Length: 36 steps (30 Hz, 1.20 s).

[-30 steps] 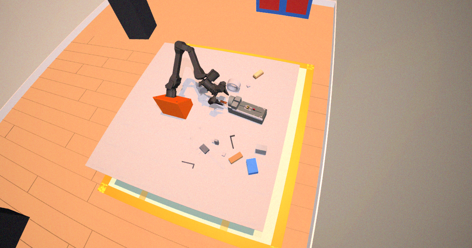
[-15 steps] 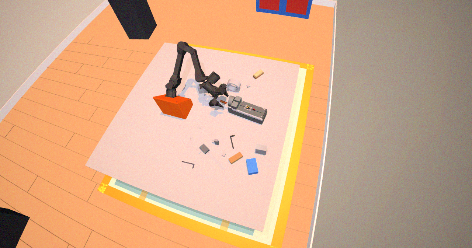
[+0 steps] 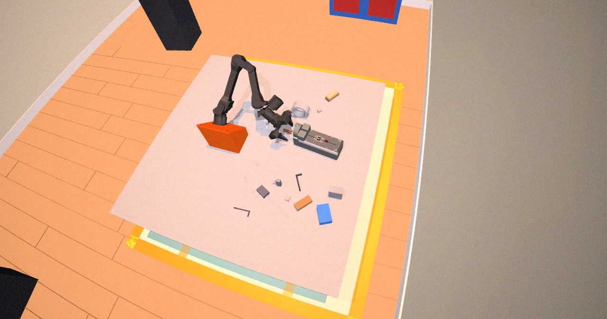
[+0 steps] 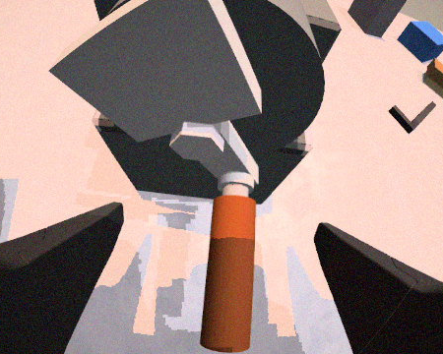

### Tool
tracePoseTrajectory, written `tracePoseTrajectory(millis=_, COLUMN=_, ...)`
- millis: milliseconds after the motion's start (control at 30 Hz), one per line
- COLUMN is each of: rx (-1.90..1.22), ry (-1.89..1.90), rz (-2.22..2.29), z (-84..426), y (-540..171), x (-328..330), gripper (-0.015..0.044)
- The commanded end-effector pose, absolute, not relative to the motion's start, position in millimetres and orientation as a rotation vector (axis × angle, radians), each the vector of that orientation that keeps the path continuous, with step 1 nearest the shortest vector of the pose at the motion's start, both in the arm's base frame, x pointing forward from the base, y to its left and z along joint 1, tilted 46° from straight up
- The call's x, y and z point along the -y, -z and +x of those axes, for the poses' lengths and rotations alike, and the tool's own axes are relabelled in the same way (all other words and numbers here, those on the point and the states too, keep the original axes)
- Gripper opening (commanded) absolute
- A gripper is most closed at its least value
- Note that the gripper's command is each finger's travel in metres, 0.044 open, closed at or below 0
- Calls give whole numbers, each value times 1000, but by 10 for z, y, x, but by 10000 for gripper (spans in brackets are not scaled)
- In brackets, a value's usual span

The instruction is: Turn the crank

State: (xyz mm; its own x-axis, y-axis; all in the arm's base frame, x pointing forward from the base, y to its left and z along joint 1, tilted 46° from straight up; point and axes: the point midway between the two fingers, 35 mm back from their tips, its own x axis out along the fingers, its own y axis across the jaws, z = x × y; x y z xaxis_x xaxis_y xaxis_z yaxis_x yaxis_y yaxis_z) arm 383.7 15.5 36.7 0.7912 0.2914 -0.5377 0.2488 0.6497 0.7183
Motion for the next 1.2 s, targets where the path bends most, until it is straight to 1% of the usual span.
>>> tracePoseTrajectory(millis=0, rx=-689, ry=-22, rz=884, z=3819, y=-306, x=-201, gripper=440)
tracePoseTrajectory(millis=567, rx=-689, ry=-22, rz=884, z=3819, y=-306, x=-201, gripper=0)
tracePoseTrajectory(millis=1167, rx=-689, ry=-22, rz=885, z=3842, y=-333, x=-255, gripper=0)
